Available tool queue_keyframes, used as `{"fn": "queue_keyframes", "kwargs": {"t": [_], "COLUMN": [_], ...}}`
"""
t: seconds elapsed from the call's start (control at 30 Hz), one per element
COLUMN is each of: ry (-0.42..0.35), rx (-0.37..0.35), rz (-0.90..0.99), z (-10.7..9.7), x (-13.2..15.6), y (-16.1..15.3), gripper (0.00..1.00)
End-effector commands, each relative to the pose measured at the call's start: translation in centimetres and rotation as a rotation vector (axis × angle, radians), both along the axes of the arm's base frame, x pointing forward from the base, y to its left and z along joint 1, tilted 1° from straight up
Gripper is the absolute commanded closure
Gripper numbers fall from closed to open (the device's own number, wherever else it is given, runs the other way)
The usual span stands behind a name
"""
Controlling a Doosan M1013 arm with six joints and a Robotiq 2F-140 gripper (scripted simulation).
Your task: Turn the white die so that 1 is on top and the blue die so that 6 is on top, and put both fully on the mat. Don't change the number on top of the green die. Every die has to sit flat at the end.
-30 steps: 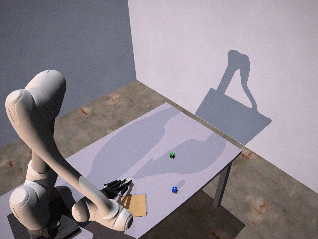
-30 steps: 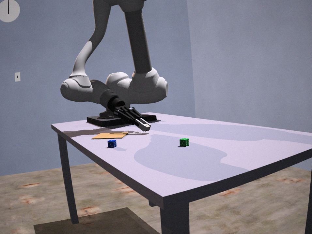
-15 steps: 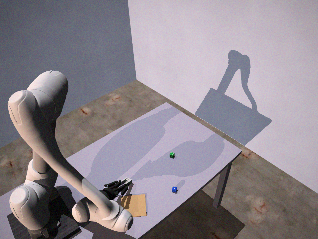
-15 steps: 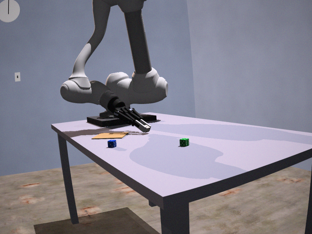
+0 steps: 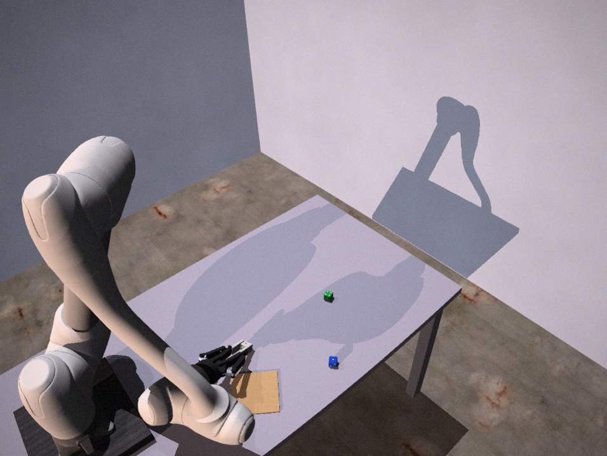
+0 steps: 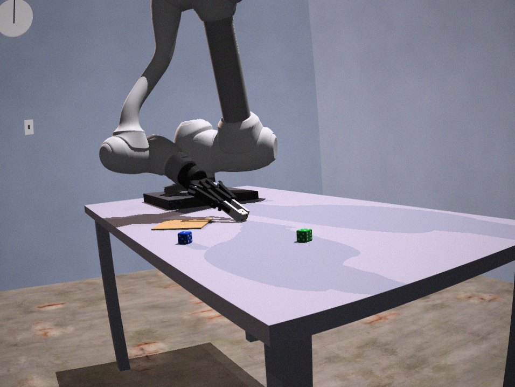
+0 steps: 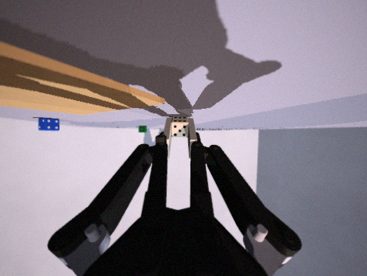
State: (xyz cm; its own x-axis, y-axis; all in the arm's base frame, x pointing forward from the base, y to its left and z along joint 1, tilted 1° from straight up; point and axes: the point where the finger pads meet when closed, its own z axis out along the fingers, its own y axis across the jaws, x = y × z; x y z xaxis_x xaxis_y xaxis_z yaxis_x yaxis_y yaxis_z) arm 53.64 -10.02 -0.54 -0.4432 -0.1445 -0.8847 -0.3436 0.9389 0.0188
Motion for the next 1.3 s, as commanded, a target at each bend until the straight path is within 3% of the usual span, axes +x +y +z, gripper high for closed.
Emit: {"fn": "queue_keyframes", "kwargs": {"t": [0.0,1.27], "ry": [0.0,0.0], "rx": [0.0,0.0], "rz": [0.0,0.0], "z": [-0.01,-0.01], "x": [0.0,0.0], "y": [0.0,0.0], "gripper": [0.79,0.77]}}
